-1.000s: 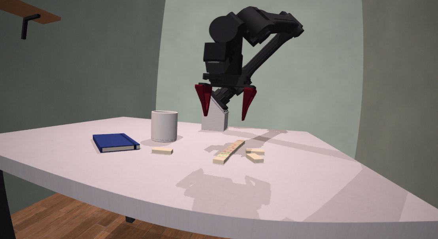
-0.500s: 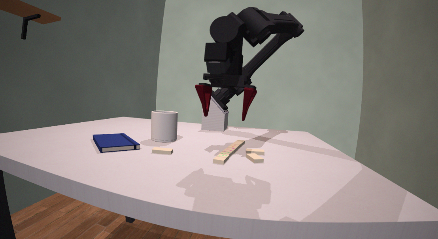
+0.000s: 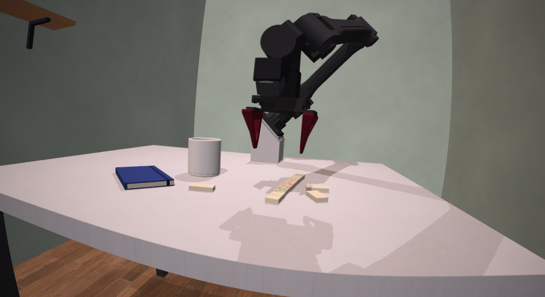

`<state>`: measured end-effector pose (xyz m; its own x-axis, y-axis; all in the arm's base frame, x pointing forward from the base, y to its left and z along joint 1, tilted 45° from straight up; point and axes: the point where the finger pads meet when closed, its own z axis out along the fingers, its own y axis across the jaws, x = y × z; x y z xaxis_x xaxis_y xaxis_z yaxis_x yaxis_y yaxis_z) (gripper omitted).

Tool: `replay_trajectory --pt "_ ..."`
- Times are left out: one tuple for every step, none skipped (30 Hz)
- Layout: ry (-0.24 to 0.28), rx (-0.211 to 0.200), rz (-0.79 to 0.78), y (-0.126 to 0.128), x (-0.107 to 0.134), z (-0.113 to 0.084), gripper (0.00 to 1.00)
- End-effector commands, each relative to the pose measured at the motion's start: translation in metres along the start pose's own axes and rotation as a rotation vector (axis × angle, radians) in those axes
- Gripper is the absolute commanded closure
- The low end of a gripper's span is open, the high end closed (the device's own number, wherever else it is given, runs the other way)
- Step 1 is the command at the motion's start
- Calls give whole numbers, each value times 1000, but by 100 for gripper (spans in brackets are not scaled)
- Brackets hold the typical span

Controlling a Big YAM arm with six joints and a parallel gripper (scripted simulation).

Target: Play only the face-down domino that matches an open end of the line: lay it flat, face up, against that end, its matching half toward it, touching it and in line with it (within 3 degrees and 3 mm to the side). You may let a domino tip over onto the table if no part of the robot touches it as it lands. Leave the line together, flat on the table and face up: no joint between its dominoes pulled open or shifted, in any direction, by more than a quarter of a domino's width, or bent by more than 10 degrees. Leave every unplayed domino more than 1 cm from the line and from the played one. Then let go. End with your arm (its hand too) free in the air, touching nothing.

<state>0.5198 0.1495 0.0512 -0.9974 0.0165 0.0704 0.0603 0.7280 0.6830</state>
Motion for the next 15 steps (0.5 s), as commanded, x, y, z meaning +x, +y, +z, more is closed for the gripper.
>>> replay_trajectory --pt "-27 -7 -21 13 -5 -8 6" --pt "-27 -7 -21 13 -5 -8 6" --pt "-27 -7 -21 13 -5 -8 6" --pt "-27 -7 -21 13 -5 -8 6" --pt "-27 -7 -21 13 -5 -8 6" --pt "-9 -1 -5 2 -2 -3 6" --pt "-9 -1 -5 2 -2 -3 6" --pt "-9 -1 -5 2 -2 -3 6" --pt "-9 -1 -5 2 -2 -3 6" --pt "-9 -1 -5 2 -2 -3 6" --pt "-9 -1 -5 2 -2 -3 6" --pt "-9 -1 -5 2 -2 -3 6" --pt "-9 -1 -5 2 -2 -3 6" --pt "-9 -1 -5 2 -2 -3 6" --pt "-9 -1 -5 2 -2 -3 6"
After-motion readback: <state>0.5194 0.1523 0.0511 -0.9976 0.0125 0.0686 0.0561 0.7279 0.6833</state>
